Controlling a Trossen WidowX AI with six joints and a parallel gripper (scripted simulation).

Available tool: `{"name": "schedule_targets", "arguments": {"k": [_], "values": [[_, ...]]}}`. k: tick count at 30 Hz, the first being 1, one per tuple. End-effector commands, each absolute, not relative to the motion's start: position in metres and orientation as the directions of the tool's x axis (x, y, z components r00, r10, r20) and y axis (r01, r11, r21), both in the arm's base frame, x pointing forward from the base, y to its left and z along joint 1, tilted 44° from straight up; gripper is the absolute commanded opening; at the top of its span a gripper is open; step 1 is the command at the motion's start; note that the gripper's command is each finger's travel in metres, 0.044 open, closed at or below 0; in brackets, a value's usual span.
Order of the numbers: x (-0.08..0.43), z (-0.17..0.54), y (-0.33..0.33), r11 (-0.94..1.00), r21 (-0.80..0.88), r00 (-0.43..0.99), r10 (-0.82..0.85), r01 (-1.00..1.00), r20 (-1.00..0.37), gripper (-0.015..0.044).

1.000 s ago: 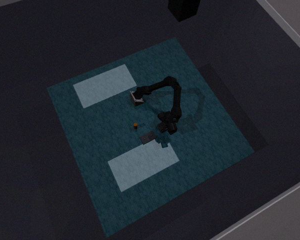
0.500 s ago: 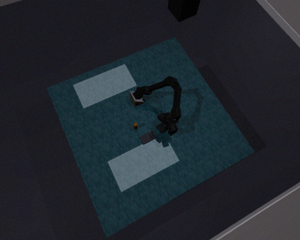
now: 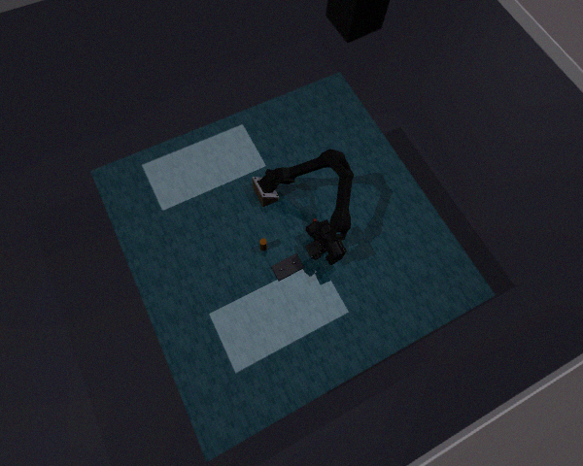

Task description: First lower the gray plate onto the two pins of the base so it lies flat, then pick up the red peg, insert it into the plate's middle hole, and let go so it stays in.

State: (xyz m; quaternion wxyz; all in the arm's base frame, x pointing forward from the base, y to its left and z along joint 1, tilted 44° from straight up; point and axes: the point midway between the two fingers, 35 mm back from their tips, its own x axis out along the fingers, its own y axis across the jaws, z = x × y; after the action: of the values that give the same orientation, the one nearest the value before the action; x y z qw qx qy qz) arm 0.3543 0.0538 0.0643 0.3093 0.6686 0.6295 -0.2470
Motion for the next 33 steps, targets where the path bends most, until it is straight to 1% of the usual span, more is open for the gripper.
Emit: {"name": "schedule_targets", "arguments": {"k": [1, 4, 16, 31, 32, 33], "values": [[0.3521, 0.0571, 0.0587, -0.019, 0.088, 0.076, 0.693, 0.996, -0.717, 0.044], [0.3521, 0.0556, 0.0604, -0.019, 0.088, 0.076, 0.694, 0.996, -0.716, 0.044], [0.3521, 0.0556, 0.0604, -0.019, 0.088, 0.076, 0.694, 0.996, -0.716, 0.0125], [0.3521, 0.0556, 0.0604, -0.019, 0.088, 0.076, 0.694, 0.996, -0.716, 0.0025], [0.3521, 0.0556, 0.0604, -0.019, 0.088, 0.076, 0.694, 0.996, -0.716, 0.0], [0.3522, 0.056, 0.06, -0.019, 0.088, 0.076, 0.694, 0.996, -0.716, 0.0]]}}
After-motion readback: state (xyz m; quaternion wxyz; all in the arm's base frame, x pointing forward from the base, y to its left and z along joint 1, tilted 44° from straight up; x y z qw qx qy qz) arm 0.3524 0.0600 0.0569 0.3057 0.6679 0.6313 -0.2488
